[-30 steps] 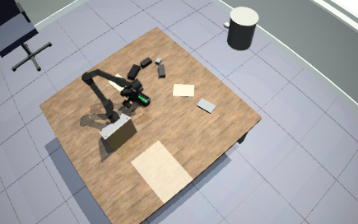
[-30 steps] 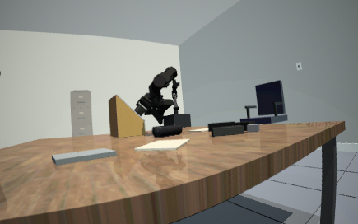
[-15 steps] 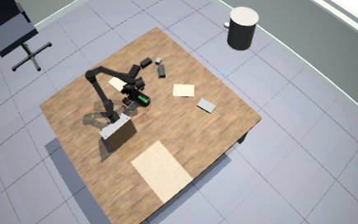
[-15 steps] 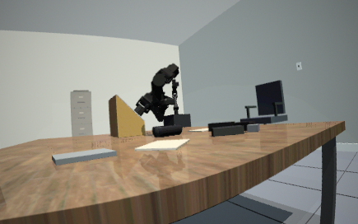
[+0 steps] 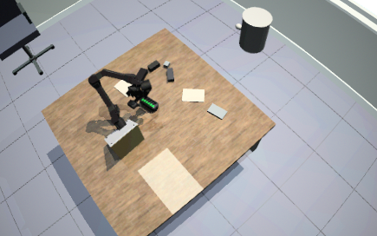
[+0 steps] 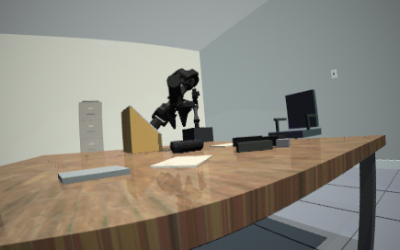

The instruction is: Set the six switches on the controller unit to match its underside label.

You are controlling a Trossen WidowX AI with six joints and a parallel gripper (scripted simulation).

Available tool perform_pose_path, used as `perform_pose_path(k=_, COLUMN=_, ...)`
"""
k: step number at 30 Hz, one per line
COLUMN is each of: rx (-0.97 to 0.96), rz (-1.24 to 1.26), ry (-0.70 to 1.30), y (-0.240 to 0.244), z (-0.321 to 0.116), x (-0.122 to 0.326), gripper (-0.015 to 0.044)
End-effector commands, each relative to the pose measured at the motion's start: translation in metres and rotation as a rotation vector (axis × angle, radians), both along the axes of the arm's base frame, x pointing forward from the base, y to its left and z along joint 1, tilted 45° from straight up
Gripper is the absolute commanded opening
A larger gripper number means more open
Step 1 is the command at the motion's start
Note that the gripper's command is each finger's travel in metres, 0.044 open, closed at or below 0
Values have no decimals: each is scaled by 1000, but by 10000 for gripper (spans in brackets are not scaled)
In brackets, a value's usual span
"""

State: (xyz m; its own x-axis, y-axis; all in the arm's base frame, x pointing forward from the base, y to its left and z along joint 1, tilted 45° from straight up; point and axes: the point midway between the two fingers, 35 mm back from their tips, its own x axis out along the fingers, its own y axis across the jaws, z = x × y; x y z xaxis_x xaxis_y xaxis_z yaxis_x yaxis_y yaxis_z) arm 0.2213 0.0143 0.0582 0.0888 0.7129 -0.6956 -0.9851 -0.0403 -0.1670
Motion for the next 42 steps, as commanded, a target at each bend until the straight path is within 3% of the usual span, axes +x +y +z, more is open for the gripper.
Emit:
perform_pose_path(k=1, rx=-7, rz=4, ry=-10, y=-2, z=2, x=2, gripper=184)
perform_pose_path(k=8, rx=-7, rz=4, ry=-10, y=-2, z=2, x=2, gripper=0)
perform_pose_path(k=20, rx=-7, rz=4, ry=-10, y=-2, z=2, x=2, gripper=0)
perform_pose_path(k=37, rx=-2, rz=-1, ry=-3, y=-1, z=1, x=1, gripper=440)
perform_pose_path(k=39, rx=-2, rz=-1, ry=-3, y=-1, z=1, x=1, gripper=440)
perform_pose_path(k=42, rx=1, rz=-24, ry=-29, y=-3, z=-11, x=3, gripper=361)
